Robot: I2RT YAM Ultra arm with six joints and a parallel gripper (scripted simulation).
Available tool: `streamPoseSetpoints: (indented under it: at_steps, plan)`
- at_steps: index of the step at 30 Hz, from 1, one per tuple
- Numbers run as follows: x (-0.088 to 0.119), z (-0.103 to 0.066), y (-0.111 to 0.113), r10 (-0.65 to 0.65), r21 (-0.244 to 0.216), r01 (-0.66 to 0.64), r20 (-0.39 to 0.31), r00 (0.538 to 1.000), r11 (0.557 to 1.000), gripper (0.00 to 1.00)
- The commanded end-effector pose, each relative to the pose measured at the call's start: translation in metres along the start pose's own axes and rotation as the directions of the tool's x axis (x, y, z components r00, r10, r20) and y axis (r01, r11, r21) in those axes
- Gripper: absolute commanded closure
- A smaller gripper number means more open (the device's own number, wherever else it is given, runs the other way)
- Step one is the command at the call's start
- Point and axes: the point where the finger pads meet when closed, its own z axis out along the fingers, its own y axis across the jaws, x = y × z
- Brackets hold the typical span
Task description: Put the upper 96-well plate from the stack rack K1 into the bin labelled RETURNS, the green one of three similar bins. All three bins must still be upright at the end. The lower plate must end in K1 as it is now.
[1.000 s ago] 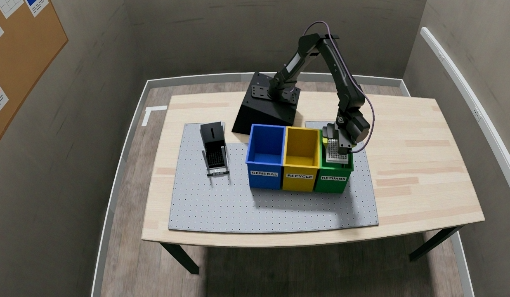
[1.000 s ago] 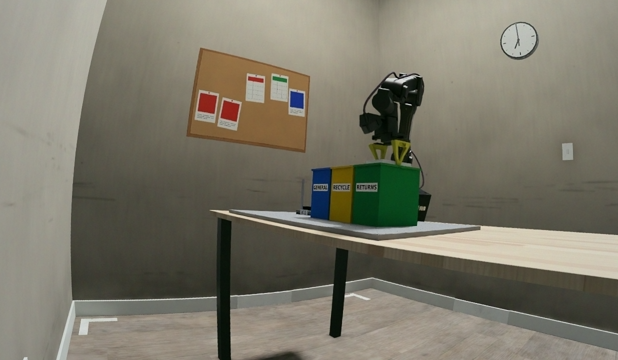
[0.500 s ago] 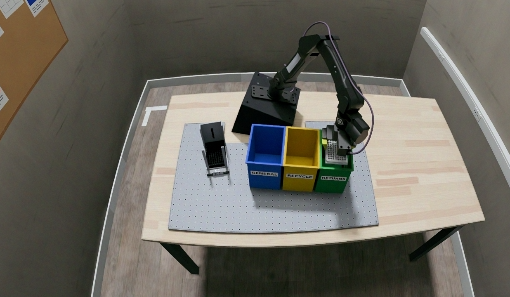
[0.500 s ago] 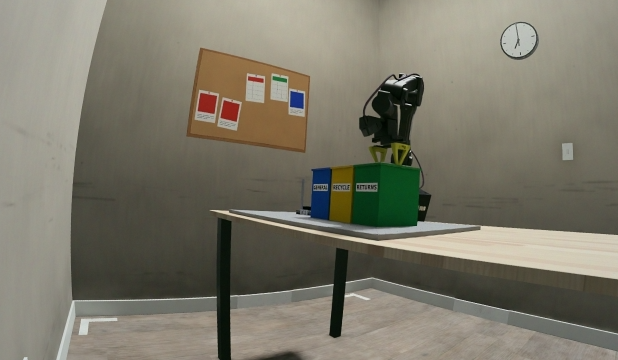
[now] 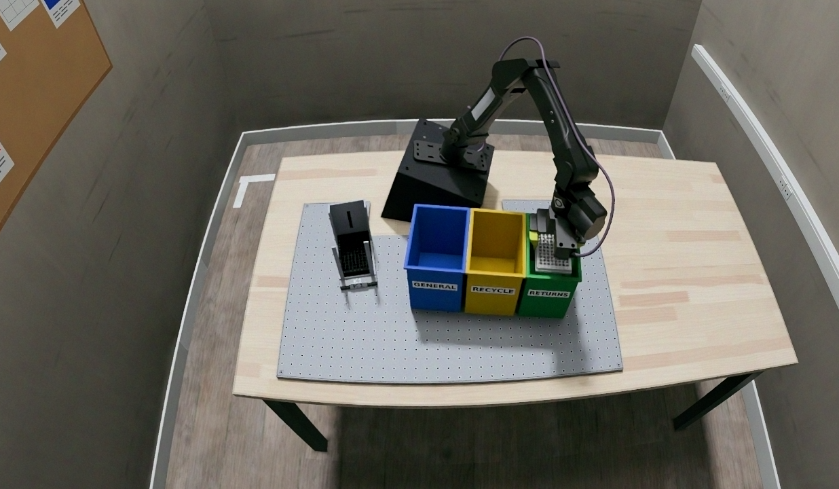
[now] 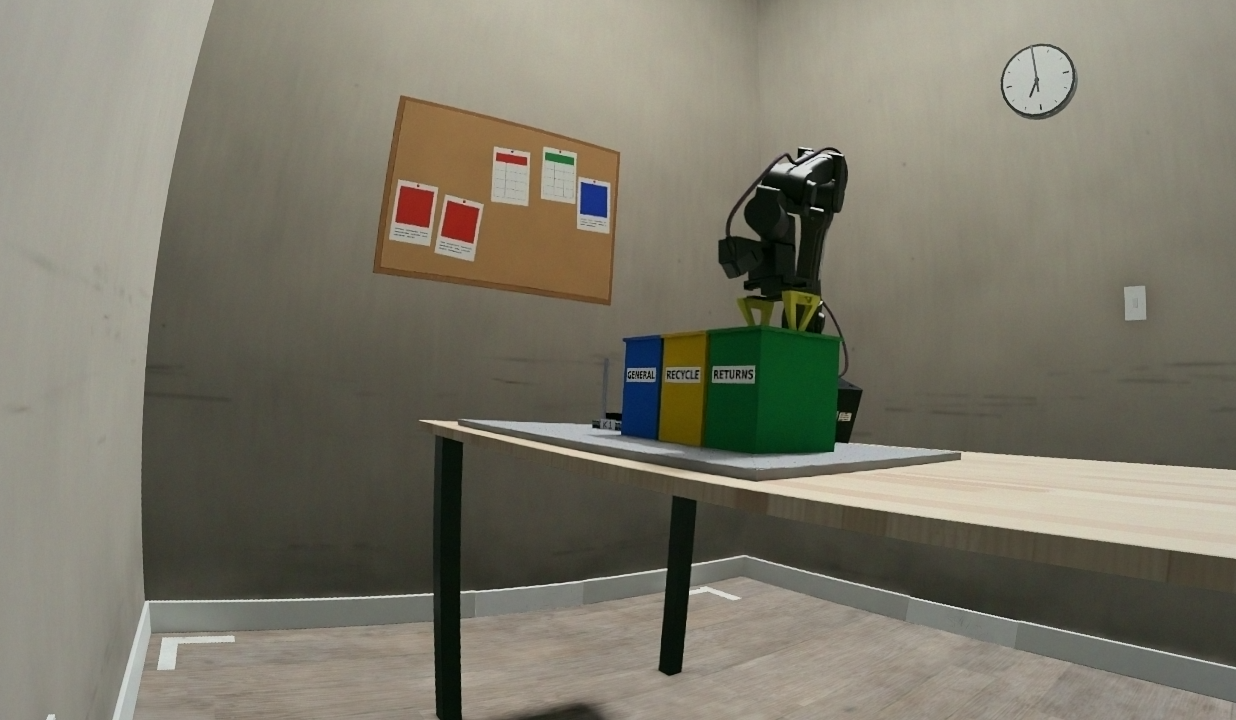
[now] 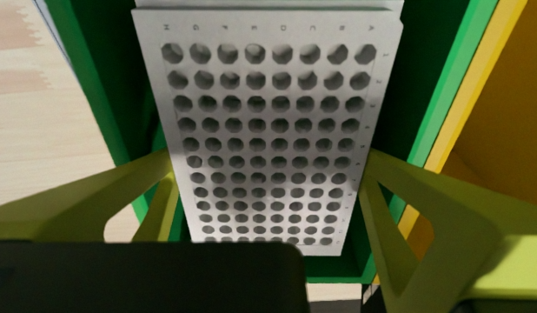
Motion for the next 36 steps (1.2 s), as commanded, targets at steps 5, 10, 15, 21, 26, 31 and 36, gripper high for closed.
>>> streamPoseSetpoints:
  at_steps: [5, 10, 15, 21, 26, 31, 36]
  plan:
    - [-0.0025, 0.0065, -0.0011, 0.004, 0.005, -0.004, 0.016, 1.000, 1.000, 1.00]
    - [-0.0001, 0.0126, -0.0015, 0.002, 0.012, -0.002, 0.004, 1.000, 1.000, 1.00]
    - [-0.0023, 0.0099, -0.0029, 0.006, 0.005, -0.007, 0.017, 1.000, 1.000, 1.00]
    - [-0.0038, 0.0048, 0.0012, 0.001, -0.007, -0.001, 0.019, 1.000, 1.000, 1.00]
    - [-0.0037, 0.0048, 0.0011, 0.001, -0.007, -0.001, 0.019, 1.000, 1.000, 1.00]
    - [-0.0035, 0.0048, 0.0009, 0.001, -0.007, -0.001, 0.019, 1.000, 1.000, 1.00]
    - [-0.0035, 0.0048, 0.0009, 0.001, -0.007, -0.001, 0.019, 1.000, 1.000, 0.01]
